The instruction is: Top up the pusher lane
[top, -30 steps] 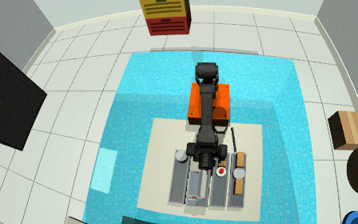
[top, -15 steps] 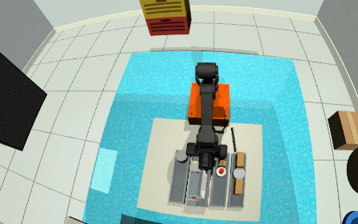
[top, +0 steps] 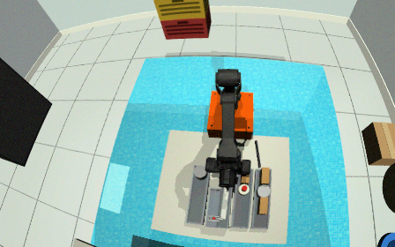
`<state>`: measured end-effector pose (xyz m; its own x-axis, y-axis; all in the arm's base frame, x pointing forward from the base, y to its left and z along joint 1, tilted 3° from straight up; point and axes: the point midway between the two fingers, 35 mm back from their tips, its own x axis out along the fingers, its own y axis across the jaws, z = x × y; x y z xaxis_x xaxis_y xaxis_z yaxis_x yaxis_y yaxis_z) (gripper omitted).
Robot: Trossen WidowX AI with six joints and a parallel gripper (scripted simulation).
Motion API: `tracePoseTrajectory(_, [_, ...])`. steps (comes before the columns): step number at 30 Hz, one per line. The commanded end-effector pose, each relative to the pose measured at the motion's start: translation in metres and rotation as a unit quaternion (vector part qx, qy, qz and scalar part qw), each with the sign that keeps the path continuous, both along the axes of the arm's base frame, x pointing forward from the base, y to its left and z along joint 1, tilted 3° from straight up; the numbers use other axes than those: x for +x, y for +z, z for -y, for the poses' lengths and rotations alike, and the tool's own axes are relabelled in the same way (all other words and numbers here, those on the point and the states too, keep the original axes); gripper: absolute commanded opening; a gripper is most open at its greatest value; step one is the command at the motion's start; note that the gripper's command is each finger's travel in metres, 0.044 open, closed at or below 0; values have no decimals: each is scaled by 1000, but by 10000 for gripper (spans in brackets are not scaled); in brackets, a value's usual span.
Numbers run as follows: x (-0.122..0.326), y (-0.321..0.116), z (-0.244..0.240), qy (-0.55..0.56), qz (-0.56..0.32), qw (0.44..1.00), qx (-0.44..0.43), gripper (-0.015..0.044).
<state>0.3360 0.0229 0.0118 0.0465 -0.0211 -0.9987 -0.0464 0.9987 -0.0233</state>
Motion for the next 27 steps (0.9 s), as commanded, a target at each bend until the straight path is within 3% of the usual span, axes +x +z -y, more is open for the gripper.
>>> tracePoseTrajectory(1, [10, 4, -2, 2, 17, 1000, 4, 0])
tracePoseTrajectory(27, [12, 4, -2, 2, 17, 1000, 4, 0])
